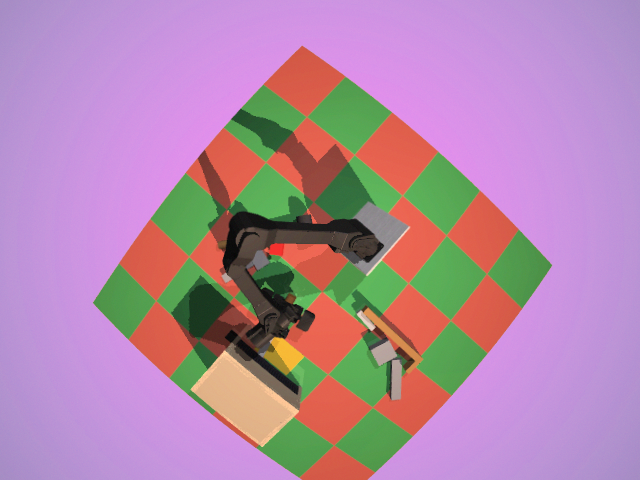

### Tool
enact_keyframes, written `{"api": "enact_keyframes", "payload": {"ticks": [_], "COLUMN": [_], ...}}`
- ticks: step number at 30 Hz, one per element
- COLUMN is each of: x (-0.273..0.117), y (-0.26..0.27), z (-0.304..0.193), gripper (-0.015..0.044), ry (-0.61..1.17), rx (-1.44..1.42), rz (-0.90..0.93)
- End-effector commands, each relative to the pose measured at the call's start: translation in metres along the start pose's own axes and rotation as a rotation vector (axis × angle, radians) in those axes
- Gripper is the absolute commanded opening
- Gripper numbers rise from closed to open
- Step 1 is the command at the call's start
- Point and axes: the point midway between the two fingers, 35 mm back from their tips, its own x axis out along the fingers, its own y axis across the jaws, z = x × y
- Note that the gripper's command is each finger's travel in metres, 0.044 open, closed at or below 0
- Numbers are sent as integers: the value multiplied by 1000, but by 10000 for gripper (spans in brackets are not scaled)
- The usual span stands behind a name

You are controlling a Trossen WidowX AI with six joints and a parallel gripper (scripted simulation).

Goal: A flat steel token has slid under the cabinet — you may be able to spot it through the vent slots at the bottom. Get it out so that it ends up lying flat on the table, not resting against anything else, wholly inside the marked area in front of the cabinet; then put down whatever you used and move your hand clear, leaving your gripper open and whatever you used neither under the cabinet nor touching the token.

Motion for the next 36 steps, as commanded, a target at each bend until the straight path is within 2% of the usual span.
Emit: {"api": "enact_keyframes", "payload": {"ticks": [1, 36], "x": [1, 1], "y": [1, -4], "z": [-8, -48], "gripper": [0, 0], "ry": [5, 7], "rx": [-8, -10], "rz": [4, 4]}}
